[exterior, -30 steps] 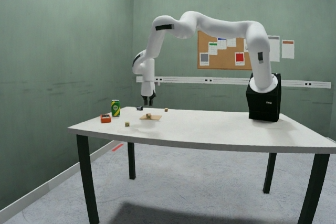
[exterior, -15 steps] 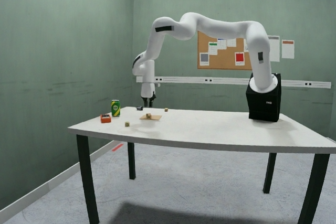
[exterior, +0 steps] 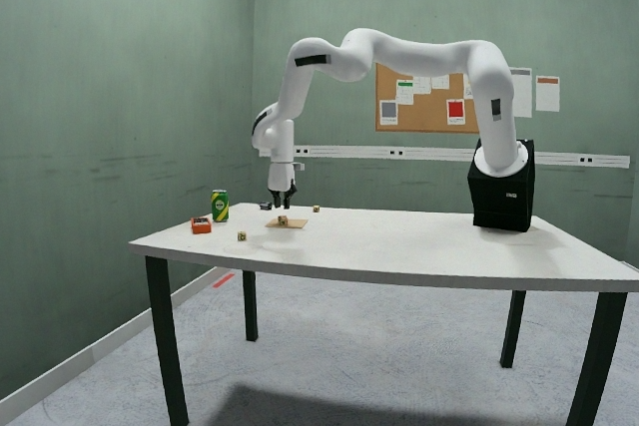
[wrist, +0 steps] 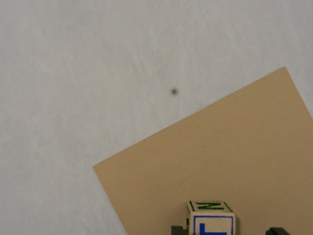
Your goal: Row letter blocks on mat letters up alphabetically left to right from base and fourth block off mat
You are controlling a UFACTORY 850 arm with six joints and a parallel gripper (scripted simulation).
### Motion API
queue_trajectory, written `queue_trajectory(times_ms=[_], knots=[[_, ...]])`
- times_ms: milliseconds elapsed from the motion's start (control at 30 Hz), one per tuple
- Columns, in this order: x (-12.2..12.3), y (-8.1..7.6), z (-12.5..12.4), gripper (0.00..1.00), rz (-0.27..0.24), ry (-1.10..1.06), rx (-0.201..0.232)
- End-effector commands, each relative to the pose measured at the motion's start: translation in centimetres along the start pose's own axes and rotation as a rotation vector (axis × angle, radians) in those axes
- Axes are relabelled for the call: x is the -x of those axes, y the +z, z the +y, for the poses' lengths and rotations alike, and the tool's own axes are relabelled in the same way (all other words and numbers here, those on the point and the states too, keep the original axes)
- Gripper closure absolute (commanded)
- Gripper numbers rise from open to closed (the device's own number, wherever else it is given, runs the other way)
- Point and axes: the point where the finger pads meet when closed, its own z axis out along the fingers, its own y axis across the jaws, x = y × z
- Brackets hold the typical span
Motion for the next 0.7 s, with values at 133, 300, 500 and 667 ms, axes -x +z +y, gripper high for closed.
queue_trajectory(times_ms=[133, 300, 500, 667], knots=[[0.1, 1.1, -0.1, 0.57, -0.001, -0.001, -0.002], [0.1, 1.4, -0.1, 0.57, -0.001, -0.001, -0.002], [0.1, 1.8, -0.2, 0.57, -0.001, -0.001, -0.002], [0.1, 2.0, -0.2, 0.57, -0.001, -0.001, -0.002]])
